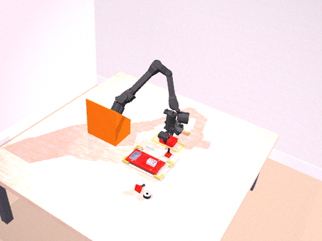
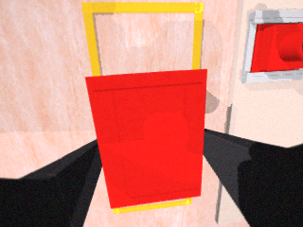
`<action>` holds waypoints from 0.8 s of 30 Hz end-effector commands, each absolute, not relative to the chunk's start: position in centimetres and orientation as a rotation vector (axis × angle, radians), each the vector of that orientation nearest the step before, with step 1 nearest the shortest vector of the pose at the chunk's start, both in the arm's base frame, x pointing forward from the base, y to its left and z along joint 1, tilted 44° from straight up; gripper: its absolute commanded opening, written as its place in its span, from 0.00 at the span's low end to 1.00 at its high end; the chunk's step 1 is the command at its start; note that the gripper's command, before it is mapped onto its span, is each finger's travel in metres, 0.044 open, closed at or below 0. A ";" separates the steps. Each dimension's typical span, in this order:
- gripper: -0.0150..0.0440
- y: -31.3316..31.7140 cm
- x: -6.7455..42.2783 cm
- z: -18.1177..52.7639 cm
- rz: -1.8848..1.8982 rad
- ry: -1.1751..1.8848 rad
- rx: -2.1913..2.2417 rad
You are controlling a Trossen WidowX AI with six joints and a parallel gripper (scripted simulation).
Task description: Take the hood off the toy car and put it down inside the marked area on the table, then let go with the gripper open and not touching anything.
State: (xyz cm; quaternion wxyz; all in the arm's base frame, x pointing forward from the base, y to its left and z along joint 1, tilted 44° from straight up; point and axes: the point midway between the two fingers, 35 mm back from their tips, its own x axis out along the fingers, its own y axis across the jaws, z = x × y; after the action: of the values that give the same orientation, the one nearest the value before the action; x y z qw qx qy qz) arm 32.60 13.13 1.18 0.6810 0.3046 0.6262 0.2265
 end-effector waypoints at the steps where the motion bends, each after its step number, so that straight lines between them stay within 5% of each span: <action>1: 0.25 13.2 32.6 1.0 0.502 1.408 0.686; 13: 0.25 13.6 32.7 0.6 0.502 1.407 0.686; 24: 0.74 13.6 32.7 0.7 0.509 1.405 0.684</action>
State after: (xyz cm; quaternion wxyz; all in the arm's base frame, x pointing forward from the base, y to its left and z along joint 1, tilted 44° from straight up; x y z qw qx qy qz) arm 32.66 13.58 0.71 0.6809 0.3051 0.6262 0.2263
